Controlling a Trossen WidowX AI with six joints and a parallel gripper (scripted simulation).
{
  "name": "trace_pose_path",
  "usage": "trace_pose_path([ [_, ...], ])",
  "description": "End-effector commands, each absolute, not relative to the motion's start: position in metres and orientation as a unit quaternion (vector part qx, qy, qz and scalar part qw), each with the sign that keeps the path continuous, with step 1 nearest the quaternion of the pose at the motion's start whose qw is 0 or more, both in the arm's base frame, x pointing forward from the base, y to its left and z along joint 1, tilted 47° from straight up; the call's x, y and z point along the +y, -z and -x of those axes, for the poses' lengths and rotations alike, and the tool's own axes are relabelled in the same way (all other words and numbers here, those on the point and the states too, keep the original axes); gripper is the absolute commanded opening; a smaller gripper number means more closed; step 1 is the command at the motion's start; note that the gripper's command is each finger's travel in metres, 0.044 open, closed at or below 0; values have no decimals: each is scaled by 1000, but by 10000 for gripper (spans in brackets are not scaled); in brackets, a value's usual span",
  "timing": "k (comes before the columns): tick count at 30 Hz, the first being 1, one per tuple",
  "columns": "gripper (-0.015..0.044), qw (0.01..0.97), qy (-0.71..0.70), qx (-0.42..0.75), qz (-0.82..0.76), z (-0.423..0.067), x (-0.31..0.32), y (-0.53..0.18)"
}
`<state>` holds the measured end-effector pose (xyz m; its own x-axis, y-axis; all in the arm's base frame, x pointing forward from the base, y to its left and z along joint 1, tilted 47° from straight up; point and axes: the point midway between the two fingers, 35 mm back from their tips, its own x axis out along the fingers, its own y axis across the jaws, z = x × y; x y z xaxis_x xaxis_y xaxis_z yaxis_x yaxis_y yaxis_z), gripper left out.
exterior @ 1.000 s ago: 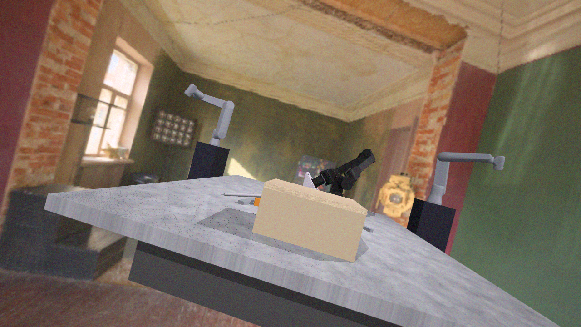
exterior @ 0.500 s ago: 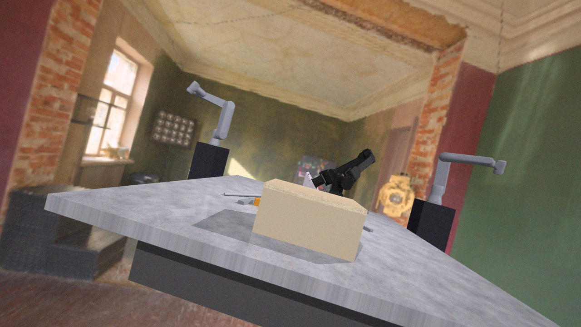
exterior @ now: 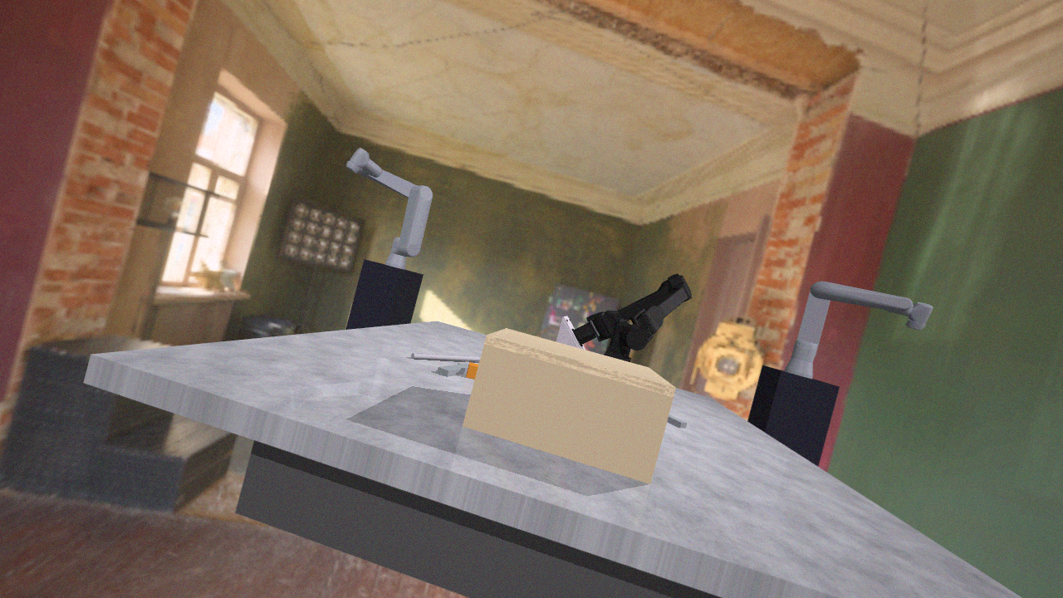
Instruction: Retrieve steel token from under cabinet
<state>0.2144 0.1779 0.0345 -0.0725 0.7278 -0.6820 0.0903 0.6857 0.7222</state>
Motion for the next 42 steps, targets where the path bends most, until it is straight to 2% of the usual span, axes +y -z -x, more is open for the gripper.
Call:
trace_pose_path([
  [1, 0, 612, -263, 684, -299, -221, 178, -34],
  [42, 0, 613, -265, 683, -297, -270, 179, -31],
])
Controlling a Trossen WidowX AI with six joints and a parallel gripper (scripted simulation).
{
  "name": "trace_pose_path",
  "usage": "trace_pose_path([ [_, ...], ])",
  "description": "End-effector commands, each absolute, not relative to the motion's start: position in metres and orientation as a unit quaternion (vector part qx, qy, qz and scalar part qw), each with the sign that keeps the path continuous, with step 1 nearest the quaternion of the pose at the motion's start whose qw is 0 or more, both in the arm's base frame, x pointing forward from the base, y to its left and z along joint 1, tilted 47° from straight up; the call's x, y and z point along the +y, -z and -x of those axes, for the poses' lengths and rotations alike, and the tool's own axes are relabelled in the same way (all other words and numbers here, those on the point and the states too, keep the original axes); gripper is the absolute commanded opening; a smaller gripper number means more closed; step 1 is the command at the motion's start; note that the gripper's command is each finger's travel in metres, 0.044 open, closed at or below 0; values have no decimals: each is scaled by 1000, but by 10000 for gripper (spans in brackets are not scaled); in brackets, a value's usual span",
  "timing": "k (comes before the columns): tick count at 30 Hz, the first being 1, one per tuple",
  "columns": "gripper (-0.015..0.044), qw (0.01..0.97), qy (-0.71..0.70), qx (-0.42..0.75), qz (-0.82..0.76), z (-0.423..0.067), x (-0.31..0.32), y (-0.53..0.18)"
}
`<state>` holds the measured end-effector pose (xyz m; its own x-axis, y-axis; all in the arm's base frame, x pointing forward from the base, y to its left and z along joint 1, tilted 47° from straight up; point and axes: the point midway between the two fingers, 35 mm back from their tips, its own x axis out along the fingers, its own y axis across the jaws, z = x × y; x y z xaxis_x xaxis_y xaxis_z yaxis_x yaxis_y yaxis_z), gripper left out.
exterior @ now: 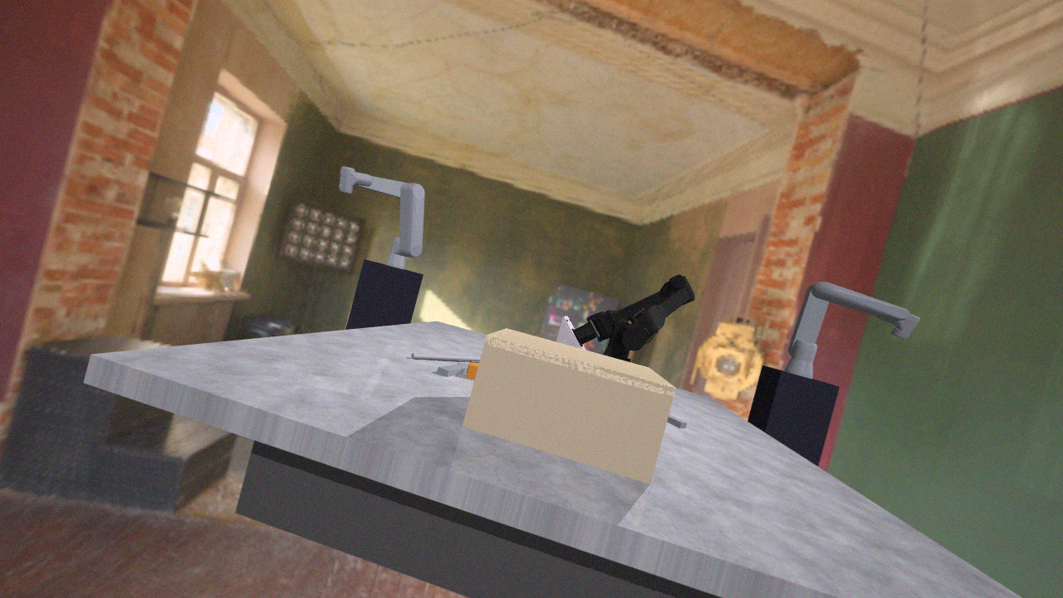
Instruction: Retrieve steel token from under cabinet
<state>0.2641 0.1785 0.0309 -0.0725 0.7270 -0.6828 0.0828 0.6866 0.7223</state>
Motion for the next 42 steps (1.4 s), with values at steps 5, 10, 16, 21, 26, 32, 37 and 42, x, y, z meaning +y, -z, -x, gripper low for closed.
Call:
trace_pose_path([
  [5, 0, 613, -265, 683, -297, -275, 179, -30],
  [10, 0, 613, -265, 683, -297, -281, 179, -30],
  [16, 0, 613, -265, 683, -296, -288, 179, -29],
  [21, 0, 613, -265, 683, -296, -293, 179, -29],
  [26, 0, 613, -265, 683, -296, -298, 179, -28],
  [32, 0, 613, -265, 682, -296, -305, 179, -28],
  [37, 0, 614, -265, 682, -296, -310, 179, -28],
  [42, 0, 614, -265, 682, -296, -316, 179, -27],
])
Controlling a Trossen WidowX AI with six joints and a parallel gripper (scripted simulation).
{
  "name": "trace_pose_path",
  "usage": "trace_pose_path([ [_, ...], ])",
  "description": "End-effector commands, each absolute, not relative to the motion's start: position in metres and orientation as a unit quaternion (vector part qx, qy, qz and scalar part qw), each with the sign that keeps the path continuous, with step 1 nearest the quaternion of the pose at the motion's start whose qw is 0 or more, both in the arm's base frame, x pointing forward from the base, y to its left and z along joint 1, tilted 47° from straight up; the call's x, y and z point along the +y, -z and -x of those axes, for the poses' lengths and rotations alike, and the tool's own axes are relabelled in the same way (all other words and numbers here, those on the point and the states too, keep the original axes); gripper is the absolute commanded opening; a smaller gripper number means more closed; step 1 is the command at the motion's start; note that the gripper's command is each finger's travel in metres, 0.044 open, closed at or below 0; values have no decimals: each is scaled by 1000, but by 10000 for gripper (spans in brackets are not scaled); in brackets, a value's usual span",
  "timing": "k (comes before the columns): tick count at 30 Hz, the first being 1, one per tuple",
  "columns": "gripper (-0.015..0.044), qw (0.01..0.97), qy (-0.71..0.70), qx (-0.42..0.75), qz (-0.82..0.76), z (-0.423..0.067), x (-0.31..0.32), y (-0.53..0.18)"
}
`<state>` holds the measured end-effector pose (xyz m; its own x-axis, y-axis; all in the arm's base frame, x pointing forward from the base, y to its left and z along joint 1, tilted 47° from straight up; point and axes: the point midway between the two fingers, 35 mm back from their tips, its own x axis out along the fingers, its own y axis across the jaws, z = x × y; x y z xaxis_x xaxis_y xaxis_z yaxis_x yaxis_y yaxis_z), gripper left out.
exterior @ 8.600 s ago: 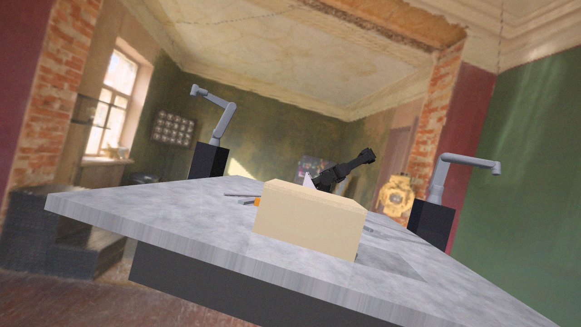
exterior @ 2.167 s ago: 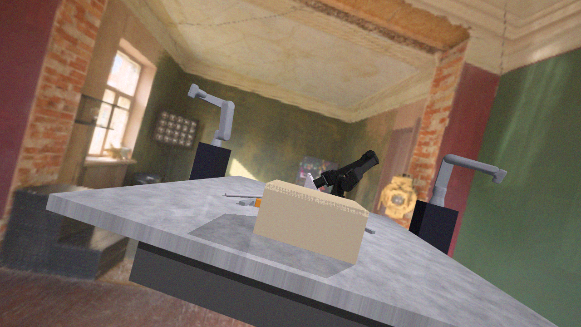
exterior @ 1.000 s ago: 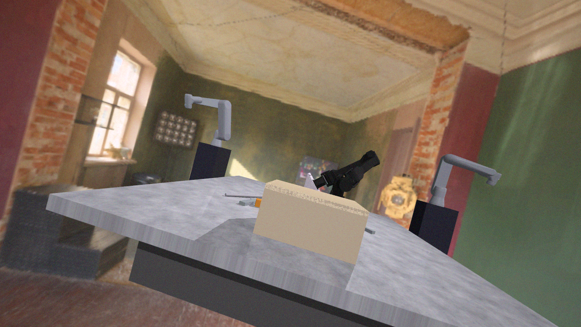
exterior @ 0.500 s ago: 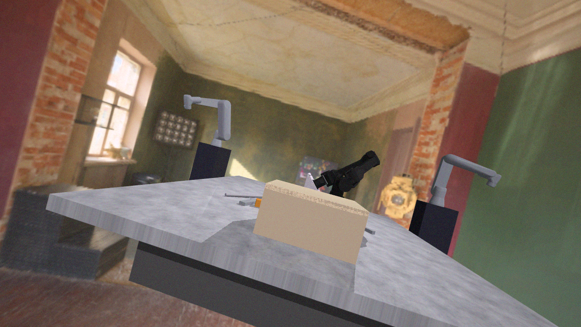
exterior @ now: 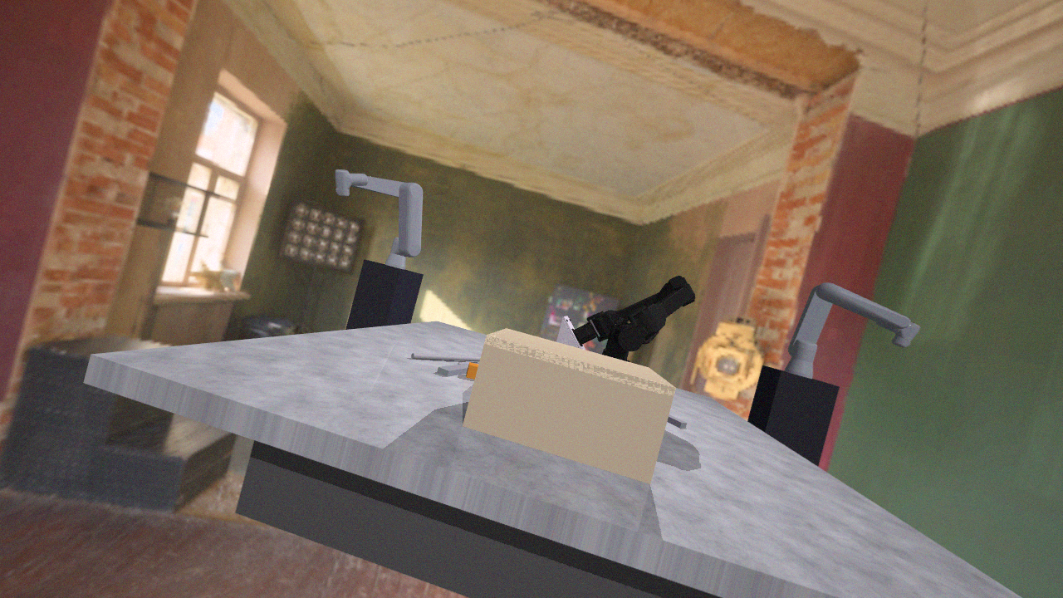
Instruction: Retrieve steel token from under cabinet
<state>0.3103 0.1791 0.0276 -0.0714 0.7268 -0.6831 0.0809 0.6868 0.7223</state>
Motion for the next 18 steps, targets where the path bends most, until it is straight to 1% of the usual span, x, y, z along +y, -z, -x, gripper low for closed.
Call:
trace_pose_path([
  [1, 0, 614, -265, 682, -296, -317, 179, -27],
  [18, 0, 614, -265, 682, -296, -334, 179, -26],
])
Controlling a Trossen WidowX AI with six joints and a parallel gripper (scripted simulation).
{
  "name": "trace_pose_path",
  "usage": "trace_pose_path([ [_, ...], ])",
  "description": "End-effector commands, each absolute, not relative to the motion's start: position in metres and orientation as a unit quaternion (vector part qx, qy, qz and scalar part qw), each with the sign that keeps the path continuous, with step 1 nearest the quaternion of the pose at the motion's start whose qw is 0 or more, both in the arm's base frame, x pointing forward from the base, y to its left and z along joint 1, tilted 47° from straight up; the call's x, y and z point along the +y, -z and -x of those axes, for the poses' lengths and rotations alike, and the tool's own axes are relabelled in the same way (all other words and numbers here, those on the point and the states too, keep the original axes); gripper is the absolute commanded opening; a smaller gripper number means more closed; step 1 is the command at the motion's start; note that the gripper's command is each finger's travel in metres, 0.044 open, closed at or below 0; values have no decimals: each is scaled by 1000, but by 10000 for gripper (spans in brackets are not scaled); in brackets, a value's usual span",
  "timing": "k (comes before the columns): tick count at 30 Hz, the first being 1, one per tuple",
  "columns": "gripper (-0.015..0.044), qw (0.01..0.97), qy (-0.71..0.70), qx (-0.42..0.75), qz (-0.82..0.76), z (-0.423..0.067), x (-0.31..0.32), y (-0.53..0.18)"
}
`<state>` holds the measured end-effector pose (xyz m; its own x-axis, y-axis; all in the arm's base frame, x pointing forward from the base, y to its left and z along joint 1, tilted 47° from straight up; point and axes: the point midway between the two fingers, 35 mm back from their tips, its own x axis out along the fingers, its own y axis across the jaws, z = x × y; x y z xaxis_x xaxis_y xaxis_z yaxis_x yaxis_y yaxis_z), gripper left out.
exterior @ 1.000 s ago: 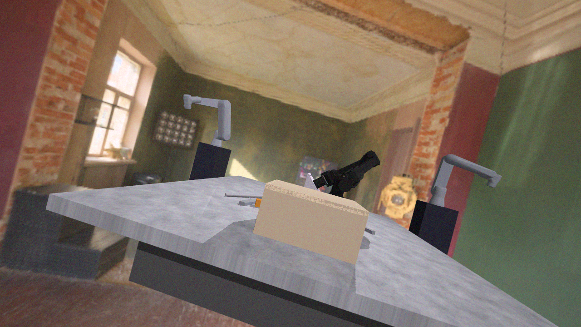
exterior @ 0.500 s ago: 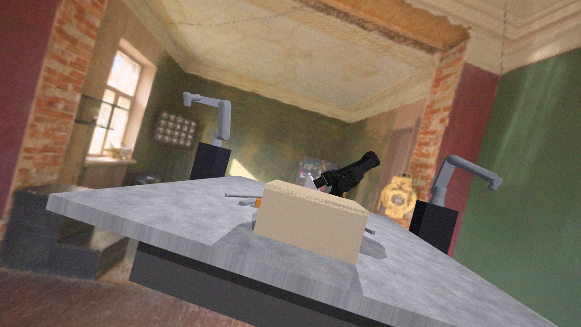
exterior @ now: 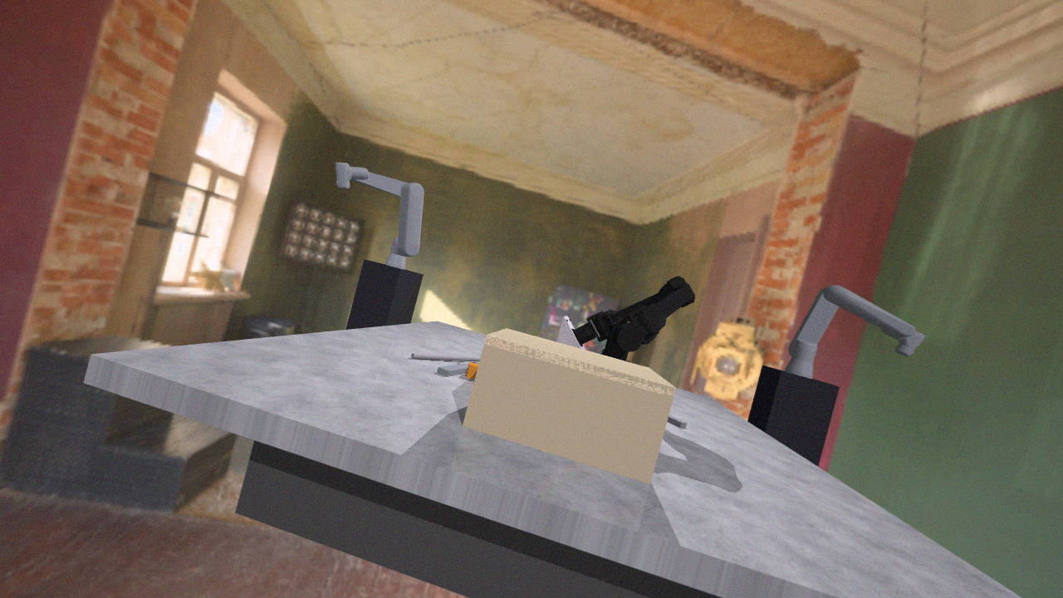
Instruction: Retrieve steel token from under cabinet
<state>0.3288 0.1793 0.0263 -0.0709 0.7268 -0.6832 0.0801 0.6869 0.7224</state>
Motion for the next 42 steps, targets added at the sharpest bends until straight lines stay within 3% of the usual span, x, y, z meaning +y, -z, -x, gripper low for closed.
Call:
trace_pose_path([
  [1, 0, 614, -265, 682, -296, -335, 179, -26],
  [42, 0, 615, -266, 681, -296, -374, 179, -23],
])
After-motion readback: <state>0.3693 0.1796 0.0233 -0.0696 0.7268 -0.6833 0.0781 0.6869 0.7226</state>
